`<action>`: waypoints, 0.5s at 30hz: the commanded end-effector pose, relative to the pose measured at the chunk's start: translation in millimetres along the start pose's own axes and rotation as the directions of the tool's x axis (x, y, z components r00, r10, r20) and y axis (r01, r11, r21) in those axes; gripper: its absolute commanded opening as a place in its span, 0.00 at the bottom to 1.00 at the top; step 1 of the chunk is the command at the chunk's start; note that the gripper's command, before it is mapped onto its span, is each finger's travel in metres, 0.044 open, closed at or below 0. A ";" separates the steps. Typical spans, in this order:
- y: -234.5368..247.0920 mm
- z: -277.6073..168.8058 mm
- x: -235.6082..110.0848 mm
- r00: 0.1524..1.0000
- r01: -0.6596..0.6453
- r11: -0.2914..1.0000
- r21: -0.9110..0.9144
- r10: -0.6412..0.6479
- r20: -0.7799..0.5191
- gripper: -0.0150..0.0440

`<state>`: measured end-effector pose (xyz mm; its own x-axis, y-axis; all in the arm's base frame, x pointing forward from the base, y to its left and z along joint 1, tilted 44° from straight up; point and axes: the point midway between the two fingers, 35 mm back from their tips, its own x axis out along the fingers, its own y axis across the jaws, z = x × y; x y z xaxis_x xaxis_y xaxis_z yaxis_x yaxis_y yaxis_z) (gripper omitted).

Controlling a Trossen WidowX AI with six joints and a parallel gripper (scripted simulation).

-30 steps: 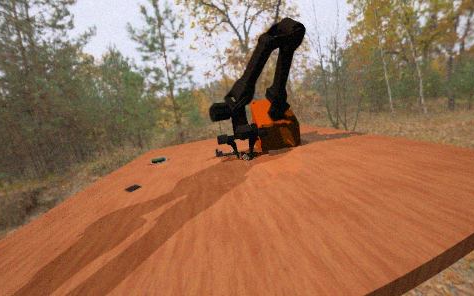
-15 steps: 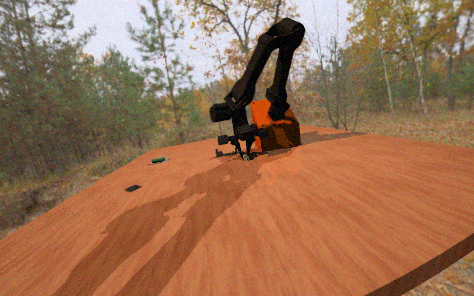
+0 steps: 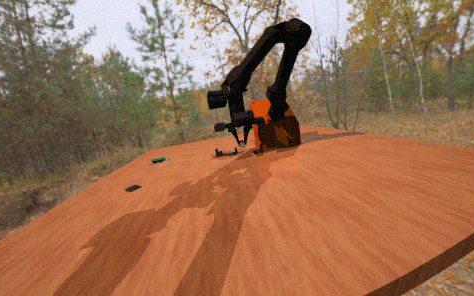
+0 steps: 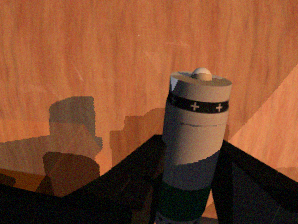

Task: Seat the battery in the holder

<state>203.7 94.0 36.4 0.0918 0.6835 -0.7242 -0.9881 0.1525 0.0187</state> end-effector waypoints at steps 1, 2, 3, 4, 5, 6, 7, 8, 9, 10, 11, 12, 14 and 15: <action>-10.7 -7.8 -5.0 1.000 0.004 0.983 0.181 -0.004 -0.002 0.37; -14.5 -11.5 -6.1 1.000 0.006 0.968 0.251 -0.005 -0.005 0.37; -18.2 -15.4 -7.3 1.000 0.008 0.948 0.319 -0.005 -0.007 0.37; -21.8 -19.4 -8.4 1.000 0.009 0.922 0.386 -0.006 -0.009 0.37; -25.4 -23.5 -9.6 1.000 0.011 0.892 0.451 -0.007 -0.011 0.37; -28.8 -27.7 -10.7 1.000 0.013 0.858 0.514 -0.007 -0.013 0.37; -32.0 -31.8 -11.7 1.000 0.015 0.821 0.571 -0.008 -0.015 0.37; -35.1 -36.0 -12.8 1.000 0.016 0.780 0.626 -0.008 -0.016 0.37; -38.2 -40.2 -13.8 1.000 0.018 0.735 0.677 -0.008 -0.017 0.37; -41.1 -44.6 -14.8 1.000 0.019 0.687 0.726 -0.008 -0.018 0.37; -43.9 -49.1 -15.8 1.000 0.020 0.636 0.771 -0.008 -0.019 0.37; -46.6 -53.7 -16.8 1.000 0.021 0.582 0.813 -0.008 -0.020 0.37; -51.8 -63.1 -18.7 1.000 0.023 0.466 0.885 -0.008 -0.022 0.37; -54.2 -68.0 -19.7 1.000 0.023 0.404 0.914 -0.008 -0.022 0.37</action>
<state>242.0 37.3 10.7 0.0995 0.6713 -0.7345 -0.4676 0.6831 0.5610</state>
